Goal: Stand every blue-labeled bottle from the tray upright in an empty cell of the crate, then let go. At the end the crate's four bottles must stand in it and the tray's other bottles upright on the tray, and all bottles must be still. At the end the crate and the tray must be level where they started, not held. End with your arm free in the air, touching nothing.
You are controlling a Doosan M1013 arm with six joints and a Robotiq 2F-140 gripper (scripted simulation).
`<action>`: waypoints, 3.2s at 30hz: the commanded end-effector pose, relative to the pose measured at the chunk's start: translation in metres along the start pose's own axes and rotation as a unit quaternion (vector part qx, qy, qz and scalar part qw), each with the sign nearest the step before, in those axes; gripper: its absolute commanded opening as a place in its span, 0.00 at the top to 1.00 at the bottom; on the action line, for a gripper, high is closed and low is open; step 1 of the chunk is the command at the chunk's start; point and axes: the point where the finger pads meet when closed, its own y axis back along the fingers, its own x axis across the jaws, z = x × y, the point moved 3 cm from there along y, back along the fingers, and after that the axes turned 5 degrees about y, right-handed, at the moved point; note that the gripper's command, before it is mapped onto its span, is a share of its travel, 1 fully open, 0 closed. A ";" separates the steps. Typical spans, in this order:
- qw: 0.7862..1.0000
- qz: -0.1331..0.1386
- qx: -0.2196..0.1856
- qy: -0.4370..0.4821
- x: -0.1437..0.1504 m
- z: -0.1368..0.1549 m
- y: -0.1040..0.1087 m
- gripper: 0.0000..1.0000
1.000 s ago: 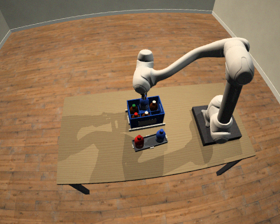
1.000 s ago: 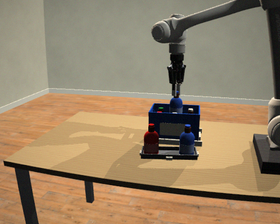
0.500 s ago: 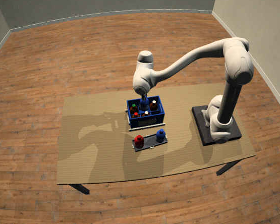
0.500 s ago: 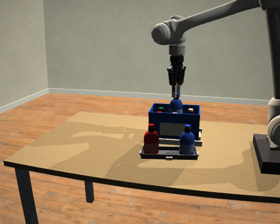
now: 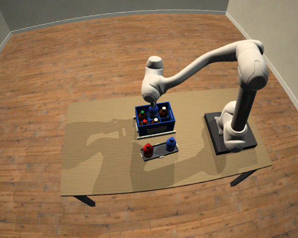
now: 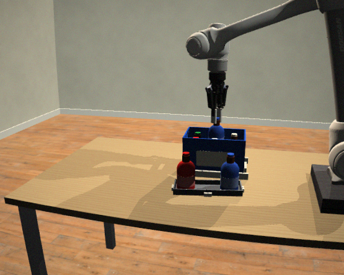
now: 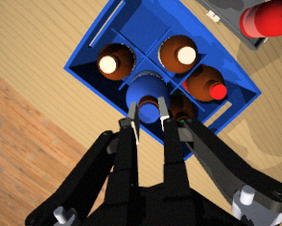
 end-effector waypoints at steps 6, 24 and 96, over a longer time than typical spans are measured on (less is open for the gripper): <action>1.000 0.000 0.000 0.000 0.000 0.000 -0.006 1.00; 1.000 0.000 0.000 0.000 0.000 0.000 -0.013 1.00; 1.000 0.000 0.000 0.000 0.000 0.000 -0.034 1.00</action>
